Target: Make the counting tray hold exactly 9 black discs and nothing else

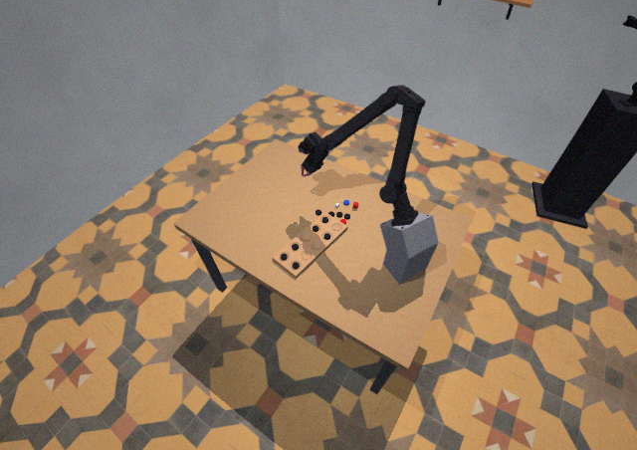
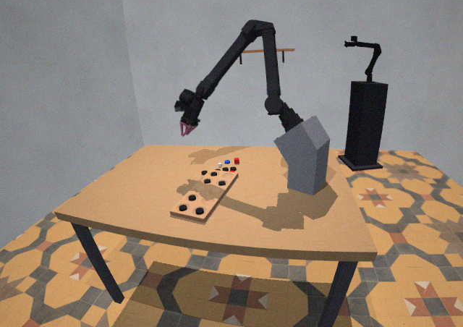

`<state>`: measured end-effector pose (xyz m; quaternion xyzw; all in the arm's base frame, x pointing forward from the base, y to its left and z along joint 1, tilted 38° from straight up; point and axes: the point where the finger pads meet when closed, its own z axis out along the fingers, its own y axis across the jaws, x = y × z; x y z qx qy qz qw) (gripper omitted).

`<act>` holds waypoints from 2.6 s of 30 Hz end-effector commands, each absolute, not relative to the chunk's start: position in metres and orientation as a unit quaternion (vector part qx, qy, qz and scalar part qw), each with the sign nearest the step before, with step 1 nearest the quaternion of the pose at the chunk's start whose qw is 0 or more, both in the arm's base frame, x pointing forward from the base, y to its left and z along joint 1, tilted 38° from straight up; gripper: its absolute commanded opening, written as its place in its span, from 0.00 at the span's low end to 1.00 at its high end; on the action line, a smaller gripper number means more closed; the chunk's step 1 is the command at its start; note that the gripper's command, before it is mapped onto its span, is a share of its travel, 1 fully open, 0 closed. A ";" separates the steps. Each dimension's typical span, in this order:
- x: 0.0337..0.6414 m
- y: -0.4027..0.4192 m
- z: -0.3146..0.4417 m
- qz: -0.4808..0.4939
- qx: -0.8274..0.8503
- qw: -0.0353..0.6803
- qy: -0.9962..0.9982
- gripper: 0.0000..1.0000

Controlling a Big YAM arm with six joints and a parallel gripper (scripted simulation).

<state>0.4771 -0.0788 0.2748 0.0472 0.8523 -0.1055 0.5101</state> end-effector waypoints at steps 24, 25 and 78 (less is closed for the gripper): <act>0.355 -0.125 0.105 -0.174 0.052 0.284 0.941 0.44; 0.352 -0.125 0.101 -0.175 0.052 0.279 0.943 0.44; 0.381 -0.137 0.085 -0.175 0.051 0.289 0.940 0.44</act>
